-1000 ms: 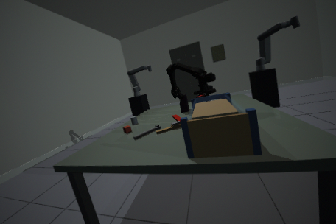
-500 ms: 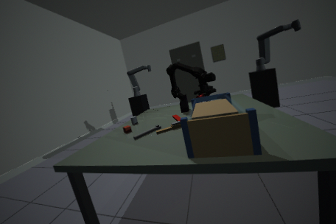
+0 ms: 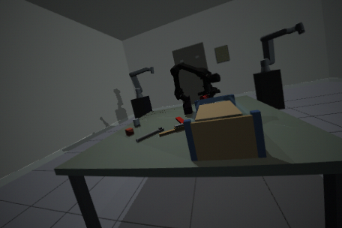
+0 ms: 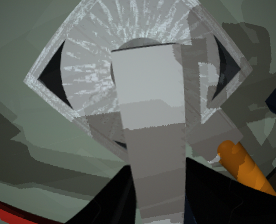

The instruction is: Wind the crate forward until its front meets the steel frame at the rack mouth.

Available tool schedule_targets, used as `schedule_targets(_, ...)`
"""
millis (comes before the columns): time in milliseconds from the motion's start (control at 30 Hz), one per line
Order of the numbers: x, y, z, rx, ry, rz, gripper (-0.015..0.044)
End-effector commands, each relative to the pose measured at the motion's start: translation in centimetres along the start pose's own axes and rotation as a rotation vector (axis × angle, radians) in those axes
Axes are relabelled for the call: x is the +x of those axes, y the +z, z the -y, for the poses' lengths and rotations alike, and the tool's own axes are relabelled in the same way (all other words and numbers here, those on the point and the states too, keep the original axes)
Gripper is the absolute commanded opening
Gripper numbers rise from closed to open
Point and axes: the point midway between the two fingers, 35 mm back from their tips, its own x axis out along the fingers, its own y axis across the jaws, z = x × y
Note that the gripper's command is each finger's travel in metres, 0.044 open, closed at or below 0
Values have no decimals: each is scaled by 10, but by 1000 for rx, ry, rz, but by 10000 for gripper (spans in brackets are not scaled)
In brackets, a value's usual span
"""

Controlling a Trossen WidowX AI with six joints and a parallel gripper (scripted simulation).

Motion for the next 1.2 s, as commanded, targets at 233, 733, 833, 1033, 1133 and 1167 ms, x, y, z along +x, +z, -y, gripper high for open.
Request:
schedule_targets(233, 2, 0, -4, 76, 8, 5, 0)
schedule_targets(733, 6, 1, -8, 158, 16, -1, 0)
schedule_targets(833, 8, 1, -8, 156, 16, -1, 0)
schedule_targets(1033, 10, 1, -6, 116, 12, 0, 0)
schedule_targets(1133, 12, 1, -6, 112, 12, 0, 0)
schedule_targets(1167, 12, 1, -6, 112, 12, 0, 0)
